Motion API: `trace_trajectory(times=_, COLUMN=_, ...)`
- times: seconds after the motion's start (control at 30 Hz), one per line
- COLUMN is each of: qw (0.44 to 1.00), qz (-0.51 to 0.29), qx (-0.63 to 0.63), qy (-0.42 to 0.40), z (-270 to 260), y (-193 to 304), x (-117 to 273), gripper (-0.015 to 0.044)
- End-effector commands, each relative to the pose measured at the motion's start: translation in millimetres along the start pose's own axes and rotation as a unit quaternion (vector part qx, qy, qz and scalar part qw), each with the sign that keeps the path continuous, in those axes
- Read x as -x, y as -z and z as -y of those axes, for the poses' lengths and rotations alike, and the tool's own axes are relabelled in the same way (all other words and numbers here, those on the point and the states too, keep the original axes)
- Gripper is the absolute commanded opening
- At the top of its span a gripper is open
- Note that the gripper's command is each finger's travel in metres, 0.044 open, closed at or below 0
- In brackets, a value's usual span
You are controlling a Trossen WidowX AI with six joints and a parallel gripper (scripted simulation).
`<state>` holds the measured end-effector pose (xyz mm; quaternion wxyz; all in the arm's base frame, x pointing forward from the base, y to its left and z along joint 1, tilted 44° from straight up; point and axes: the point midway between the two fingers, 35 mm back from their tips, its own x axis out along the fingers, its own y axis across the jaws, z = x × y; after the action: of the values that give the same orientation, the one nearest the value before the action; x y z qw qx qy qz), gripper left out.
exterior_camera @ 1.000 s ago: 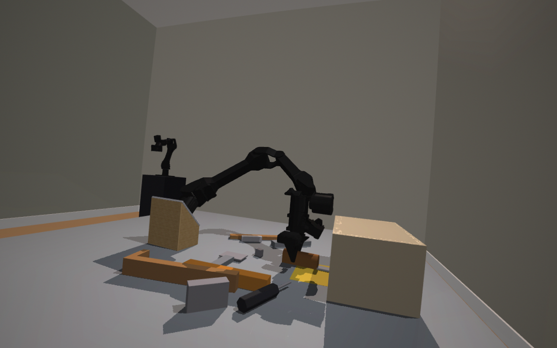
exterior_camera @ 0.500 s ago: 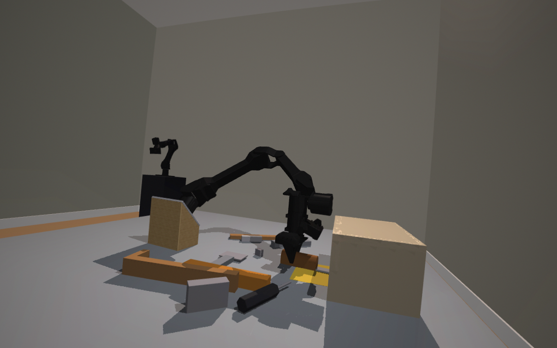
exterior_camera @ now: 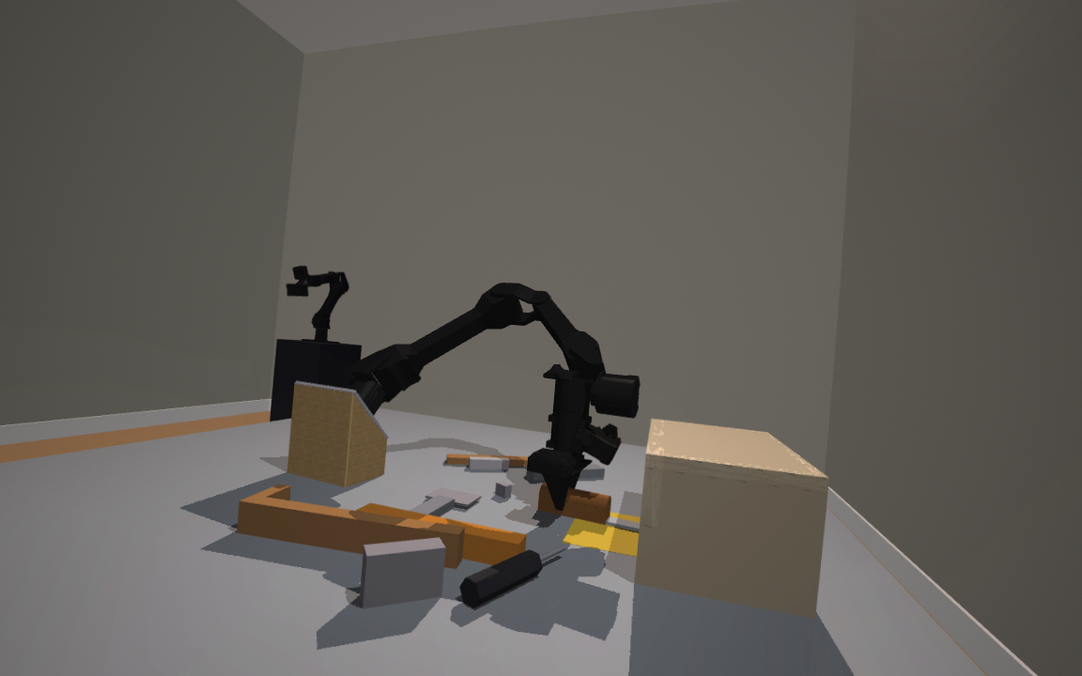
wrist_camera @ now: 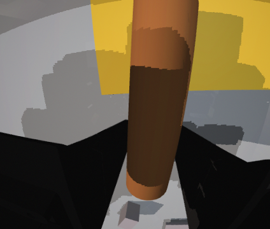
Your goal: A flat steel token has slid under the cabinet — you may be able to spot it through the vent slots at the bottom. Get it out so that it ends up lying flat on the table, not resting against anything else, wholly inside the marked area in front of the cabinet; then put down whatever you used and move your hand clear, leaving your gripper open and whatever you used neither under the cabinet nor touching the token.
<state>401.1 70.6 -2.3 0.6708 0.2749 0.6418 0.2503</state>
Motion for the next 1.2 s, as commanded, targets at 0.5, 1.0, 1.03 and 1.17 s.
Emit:
trace_trajectory(times=0.5, qw=1.0, qz=-0.002, qx=0.0, qy=0.001, z=0, y=19, x=-1, gripper=0.0)
trace_trajectory(times=1.0, qw=1.0, qz=-0.002, qx=0.0, qy=0.001, z=0, y=33, x=-1, gripper=0.0)
trace_trajectory(times=1.03, qw=1.0, qz=-0.002, qx=0.0, qy=0.001, z=0, y=34, x=-1, gripper=0.0)
trace_trajectory(times=1.17, qw=1.0, qz=-0.002, qx=0.0, qy=0.001, z=-1, y=38, x=-1, gripper=0.0)
